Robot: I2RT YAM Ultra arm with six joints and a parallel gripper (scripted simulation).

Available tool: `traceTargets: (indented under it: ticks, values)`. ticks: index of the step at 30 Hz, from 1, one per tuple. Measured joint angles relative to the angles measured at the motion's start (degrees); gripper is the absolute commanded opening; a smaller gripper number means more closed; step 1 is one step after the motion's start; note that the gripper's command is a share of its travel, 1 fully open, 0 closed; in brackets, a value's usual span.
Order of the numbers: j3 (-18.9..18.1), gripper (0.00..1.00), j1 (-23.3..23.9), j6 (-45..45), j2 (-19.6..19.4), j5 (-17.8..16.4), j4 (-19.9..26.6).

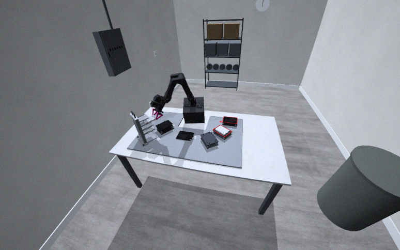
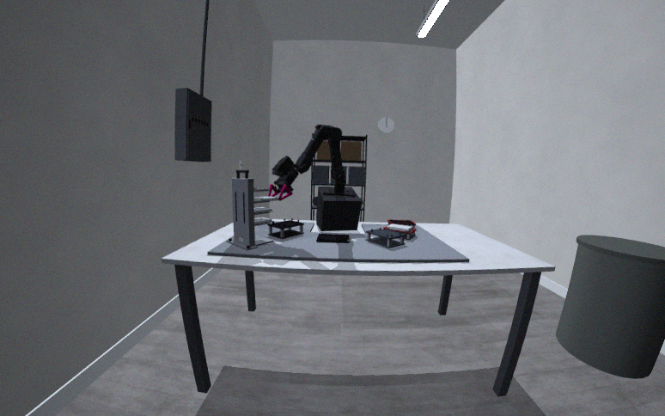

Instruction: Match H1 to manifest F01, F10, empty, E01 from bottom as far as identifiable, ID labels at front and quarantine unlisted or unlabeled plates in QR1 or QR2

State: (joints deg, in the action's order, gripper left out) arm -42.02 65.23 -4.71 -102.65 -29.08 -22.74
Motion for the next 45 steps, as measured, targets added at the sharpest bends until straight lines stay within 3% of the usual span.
traceTargets:
  ticks: [45]
  values:
    - [11.58,0.86,4.83,-3.45,6.82,-3.56,-2.56]
